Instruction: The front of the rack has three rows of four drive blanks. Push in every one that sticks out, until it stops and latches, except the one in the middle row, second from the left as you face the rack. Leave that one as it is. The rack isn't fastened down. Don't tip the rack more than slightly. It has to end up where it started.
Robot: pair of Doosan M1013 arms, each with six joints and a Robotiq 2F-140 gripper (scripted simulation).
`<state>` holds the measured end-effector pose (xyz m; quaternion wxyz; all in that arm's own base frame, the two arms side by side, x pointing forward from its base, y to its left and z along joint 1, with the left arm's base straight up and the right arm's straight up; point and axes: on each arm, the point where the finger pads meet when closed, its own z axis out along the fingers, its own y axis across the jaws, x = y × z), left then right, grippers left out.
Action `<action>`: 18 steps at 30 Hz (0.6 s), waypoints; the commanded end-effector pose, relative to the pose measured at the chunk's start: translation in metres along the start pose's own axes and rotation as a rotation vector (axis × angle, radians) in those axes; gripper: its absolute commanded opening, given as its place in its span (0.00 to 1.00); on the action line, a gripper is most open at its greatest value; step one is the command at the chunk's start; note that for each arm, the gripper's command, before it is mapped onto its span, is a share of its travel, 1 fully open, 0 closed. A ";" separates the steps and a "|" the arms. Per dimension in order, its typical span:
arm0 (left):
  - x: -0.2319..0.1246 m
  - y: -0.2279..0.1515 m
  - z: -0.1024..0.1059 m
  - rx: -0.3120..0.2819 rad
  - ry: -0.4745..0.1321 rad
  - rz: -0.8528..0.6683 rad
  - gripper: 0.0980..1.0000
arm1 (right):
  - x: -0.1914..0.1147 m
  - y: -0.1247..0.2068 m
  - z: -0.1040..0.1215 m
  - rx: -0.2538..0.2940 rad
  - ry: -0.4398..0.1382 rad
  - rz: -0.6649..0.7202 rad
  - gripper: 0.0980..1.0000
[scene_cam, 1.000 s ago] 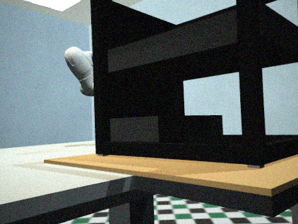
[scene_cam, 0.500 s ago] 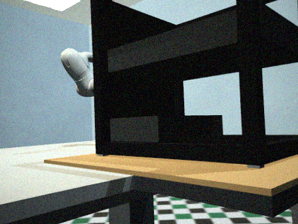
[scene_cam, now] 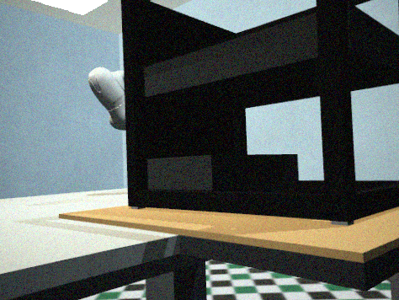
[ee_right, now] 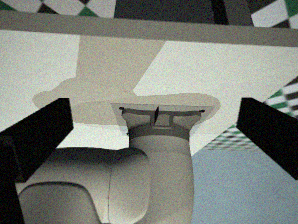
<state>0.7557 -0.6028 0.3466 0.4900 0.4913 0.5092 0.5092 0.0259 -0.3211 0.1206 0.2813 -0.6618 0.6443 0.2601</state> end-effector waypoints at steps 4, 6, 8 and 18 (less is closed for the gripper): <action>0.042 0.001 -0.001 -0.001 0.000 -0.001 0.00 | 0.000 0.000 0.000 0.000 0.001 0.000 1.00; 0.052 0.001 -0.001 -0.001 0.000 -0.001 0.00 | 0.000 0.000 0.000 0.000 0.001 0.000 1.00; 0.060 0.001 -0.001 -0.001 0.000 -0.001 0.00 | 0.000 0.000 0.000 0.000 0.001 0.000 1.00; 0.071 0.001 -0.001 -0.001 0.000 -0.001 0.00 | 0.000 0.000 0.000 0.000 0.001 0.000 1.00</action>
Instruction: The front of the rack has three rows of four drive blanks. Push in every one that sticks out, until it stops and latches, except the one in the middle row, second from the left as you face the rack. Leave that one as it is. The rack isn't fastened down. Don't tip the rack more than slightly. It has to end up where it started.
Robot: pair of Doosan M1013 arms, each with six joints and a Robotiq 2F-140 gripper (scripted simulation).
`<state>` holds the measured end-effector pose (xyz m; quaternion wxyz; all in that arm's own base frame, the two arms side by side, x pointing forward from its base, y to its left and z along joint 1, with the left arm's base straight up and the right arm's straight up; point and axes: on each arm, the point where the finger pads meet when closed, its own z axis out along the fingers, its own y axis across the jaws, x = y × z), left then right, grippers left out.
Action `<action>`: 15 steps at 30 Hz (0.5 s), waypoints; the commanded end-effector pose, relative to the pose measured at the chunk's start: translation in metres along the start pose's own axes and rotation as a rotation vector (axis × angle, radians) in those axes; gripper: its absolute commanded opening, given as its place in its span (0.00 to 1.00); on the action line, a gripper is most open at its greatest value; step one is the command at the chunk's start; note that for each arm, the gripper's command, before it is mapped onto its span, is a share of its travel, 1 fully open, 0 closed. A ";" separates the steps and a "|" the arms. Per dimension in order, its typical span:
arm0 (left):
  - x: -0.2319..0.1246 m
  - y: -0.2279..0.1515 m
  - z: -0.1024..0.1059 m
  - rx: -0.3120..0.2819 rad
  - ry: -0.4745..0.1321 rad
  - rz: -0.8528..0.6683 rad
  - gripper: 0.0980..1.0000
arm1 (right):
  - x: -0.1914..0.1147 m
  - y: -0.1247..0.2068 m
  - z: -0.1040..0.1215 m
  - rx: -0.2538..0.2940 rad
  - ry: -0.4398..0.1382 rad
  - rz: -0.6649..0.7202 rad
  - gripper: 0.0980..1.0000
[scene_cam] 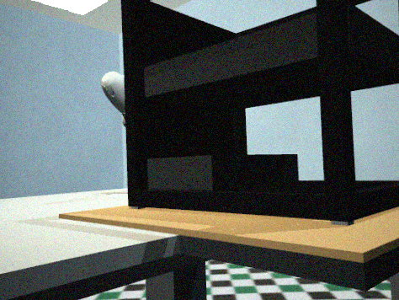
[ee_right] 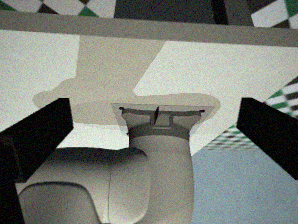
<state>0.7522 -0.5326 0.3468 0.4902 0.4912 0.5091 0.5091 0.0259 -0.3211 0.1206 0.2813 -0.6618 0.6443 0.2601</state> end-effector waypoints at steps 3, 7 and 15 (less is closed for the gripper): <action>0.001 0.001 0.004 -0.001 0.000 -0.001 0.00 | 0.000 0.000 0.000 0.000 0.001 0.000 1.00; 0.001 0.001 0.025 -0.001 0.000 -0.001 0.00 | 0.000 0.000 0.000 0.000 0.001 0.000 1.00; 0.001 0.001 0.039 -0.001 0.000 -0.001 0.00 | 0.000 0.000 0.000 0.000 0.001 0.000 1.00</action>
